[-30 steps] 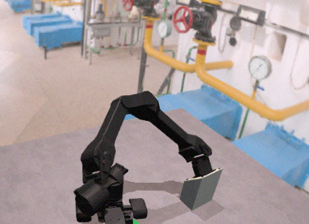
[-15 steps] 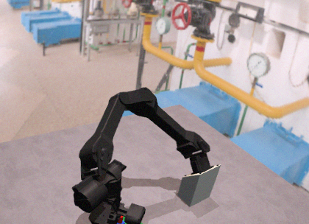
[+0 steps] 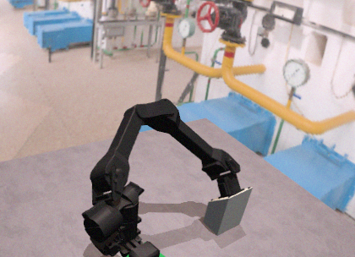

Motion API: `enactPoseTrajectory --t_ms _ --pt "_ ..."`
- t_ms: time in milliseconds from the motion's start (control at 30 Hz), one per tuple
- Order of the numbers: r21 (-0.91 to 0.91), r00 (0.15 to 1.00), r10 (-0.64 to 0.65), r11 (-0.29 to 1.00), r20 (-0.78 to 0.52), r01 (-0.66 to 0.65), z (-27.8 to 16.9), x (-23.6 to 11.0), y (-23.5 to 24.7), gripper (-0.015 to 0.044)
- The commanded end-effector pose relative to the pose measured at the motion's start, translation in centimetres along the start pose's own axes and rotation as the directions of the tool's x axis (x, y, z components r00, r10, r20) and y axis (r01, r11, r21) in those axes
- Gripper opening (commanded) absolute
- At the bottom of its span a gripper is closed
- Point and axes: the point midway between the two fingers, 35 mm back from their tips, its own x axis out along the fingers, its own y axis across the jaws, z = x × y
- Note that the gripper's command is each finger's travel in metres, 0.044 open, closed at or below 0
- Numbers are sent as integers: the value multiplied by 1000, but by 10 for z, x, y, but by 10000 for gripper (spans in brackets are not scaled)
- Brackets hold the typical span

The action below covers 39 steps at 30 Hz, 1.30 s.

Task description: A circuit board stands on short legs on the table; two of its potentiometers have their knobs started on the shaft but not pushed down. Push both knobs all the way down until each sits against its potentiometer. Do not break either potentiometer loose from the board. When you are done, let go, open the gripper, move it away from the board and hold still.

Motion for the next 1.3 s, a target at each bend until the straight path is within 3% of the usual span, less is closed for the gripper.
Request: enactPoseTrajectory --t_ms 0,267,567,933,1267 --pt "163 1000 -1 987 -2 1 0 1 0 0" --pt "428 1000 -1 904 -2 2 0 2 0 0" --pt "686 1000 -1 728 -2 3 0 3 0 0" --pt "908 1000 -2 419 -3 3 -1 5 0 0" --pt "996 1000 -2 84 -3 3 -1 6 0 0"
